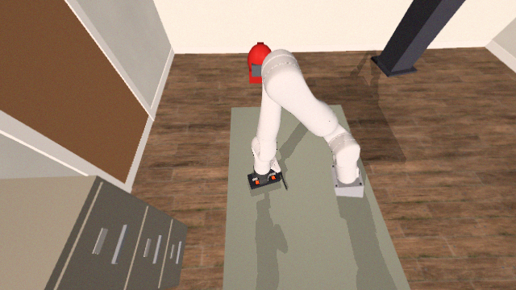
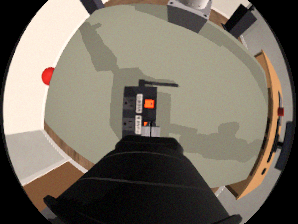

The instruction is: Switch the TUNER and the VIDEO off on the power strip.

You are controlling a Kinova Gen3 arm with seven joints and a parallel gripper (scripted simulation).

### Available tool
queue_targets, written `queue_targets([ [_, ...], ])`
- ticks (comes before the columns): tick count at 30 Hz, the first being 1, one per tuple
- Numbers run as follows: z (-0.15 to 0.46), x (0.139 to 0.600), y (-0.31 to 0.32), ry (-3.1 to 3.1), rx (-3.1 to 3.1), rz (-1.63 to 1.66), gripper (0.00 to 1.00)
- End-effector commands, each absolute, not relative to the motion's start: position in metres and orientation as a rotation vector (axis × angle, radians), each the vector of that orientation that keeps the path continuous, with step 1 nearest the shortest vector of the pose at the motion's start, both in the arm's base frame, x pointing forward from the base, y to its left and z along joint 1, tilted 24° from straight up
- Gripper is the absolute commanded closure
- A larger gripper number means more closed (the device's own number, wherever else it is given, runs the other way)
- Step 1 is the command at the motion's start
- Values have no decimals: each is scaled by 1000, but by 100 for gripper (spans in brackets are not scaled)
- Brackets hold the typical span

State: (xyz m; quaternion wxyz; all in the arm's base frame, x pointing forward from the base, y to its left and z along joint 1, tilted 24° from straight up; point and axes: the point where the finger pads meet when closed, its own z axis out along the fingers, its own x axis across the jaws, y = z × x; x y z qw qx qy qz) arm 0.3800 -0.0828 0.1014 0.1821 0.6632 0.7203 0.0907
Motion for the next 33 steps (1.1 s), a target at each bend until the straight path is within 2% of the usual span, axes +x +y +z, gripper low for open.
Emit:
queue_targets([
  [1,101,379,-83,2033,1870,255,100],
  [33,96,381,-83,2034,1869,258,100],
])
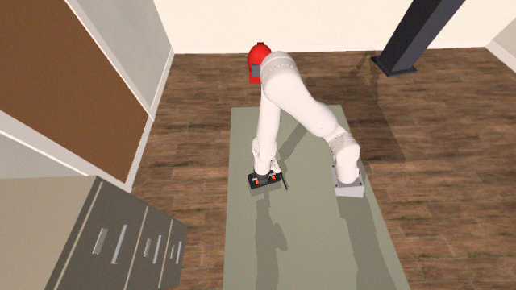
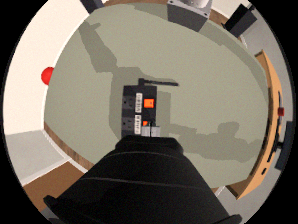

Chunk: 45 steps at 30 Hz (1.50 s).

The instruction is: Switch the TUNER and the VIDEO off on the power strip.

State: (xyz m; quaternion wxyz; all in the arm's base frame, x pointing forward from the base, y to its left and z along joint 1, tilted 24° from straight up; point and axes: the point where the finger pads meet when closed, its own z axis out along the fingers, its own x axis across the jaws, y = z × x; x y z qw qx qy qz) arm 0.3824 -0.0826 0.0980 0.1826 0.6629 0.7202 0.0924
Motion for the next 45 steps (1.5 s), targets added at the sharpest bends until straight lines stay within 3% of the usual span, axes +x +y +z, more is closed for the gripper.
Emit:
queue_targets([
  [1,95,382,-83,2034,1869,258,100],
  [45,91,384,-84,2034,1869,259,100],
])
